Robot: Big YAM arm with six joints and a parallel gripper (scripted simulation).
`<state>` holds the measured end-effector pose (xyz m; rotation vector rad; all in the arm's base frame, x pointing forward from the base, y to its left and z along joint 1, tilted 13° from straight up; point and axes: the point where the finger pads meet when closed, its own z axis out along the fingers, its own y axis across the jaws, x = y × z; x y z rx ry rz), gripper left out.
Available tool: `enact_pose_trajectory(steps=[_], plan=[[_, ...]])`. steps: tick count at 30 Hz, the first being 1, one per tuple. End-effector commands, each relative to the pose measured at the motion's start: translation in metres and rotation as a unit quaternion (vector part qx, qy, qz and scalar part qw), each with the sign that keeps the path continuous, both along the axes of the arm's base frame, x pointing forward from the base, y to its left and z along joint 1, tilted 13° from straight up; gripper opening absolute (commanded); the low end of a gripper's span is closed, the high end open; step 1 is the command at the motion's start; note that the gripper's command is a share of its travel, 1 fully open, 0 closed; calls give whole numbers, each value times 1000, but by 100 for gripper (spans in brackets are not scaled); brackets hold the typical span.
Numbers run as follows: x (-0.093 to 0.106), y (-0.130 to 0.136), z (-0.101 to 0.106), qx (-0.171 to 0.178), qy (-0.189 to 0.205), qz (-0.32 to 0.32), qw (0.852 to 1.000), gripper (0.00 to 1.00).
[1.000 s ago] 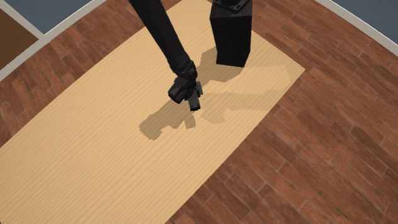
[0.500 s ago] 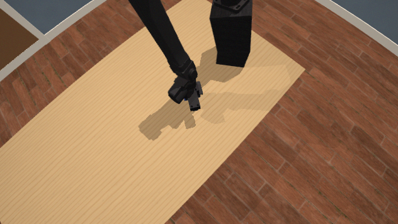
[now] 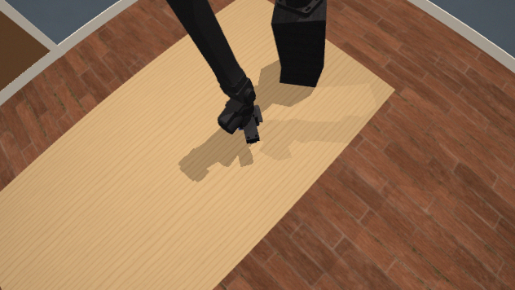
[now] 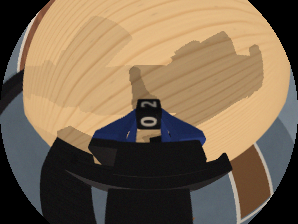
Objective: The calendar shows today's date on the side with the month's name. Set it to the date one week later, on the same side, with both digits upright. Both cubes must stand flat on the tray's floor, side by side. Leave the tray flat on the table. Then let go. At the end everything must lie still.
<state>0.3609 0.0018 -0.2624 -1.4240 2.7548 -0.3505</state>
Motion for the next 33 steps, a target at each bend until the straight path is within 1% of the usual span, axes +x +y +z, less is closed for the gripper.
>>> enact_pose_trajectory(steps=[1, 26, 33], plan=[[-6, 1, -4, 1, 4, 7, 1000, 26], [-6, 1, -4, 1, 5, 7, 1000, 26], [-4, 1, -5, 1, 3, 6, 1000, 26]])
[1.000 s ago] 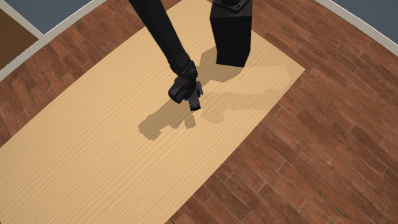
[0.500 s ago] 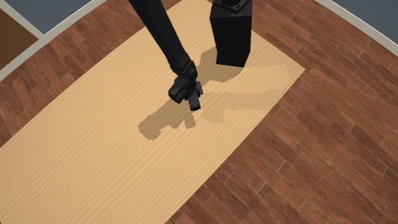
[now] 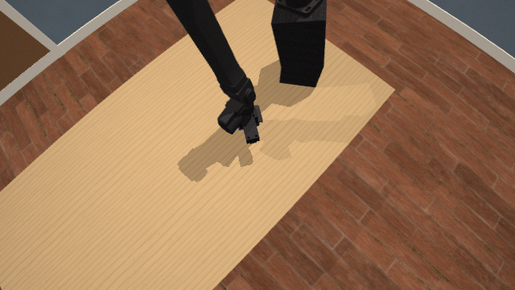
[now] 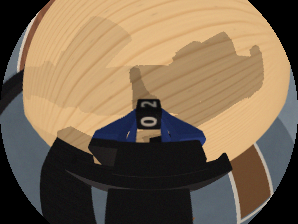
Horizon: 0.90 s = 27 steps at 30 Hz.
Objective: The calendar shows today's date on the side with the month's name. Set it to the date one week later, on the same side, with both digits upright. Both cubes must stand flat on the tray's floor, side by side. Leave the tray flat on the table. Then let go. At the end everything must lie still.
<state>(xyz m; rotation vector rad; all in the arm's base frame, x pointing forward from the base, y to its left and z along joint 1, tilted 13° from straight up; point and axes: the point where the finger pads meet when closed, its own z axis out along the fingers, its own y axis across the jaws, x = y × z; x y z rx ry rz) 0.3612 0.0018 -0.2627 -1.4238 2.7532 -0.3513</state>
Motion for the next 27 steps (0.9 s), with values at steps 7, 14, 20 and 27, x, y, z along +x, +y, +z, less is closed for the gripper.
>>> enact_pose_trajectory(steps=[7, 14, 20, 27], plan=[[1, -1, -6, 1, -1, 3, 1000, 26], [0, -3, -8, 1, 1, 2, 1000, 26], [0, -3, -8, 1, 1, 2, 1000, 26], [0, -3, -8, 1, 1, 2, 1000, 26]])
